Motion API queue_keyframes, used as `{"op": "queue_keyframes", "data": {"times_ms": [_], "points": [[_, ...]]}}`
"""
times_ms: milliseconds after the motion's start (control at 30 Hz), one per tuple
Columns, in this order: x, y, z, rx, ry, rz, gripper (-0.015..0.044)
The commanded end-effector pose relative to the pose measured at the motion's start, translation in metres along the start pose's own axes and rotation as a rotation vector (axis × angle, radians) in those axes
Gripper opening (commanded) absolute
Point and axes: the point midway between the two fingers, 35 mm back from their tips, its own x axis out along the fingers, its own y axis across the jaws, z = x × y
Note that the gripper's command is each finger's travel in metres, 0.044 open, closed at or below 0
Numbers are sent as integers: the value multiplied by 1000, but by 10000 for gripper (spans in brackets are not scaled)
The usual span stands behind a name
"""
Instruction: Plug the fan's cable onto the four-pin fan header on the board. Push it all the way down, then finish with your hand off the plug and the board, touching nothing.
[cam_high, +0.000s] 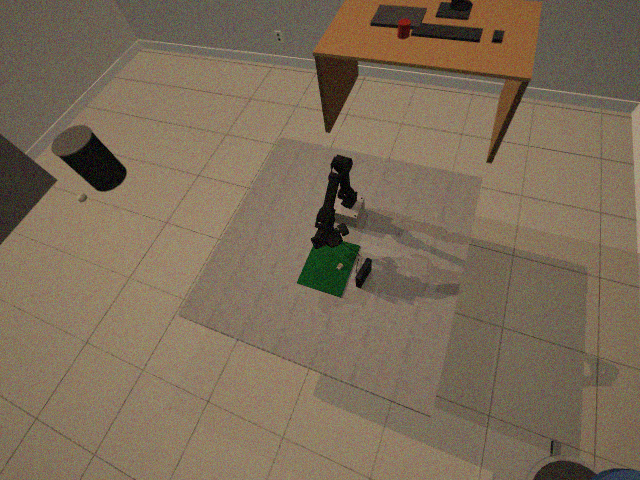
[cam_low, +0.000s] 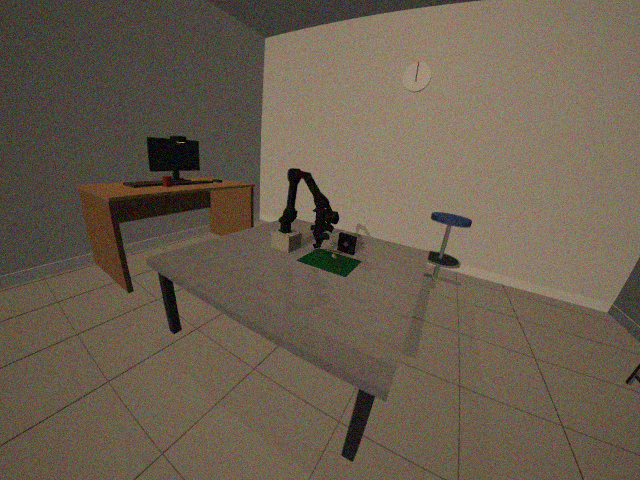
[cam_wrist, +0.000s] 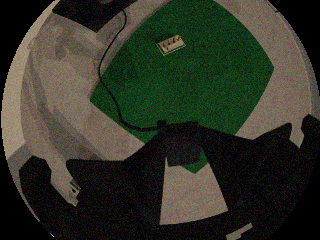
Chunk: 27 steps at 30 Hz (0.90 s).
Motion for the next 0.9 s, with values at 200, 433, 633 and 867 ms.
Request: {"op": "queue_keyframes", "data": {"times_ms": [200,433,633,867], "points": [[16,7,-5,-36,-61,103,0],[24,11,-7,-56,-119,166,0],[30,14,-9,-71,-175,214,0],[36,17,-10,-85,-246,262,0]]}}
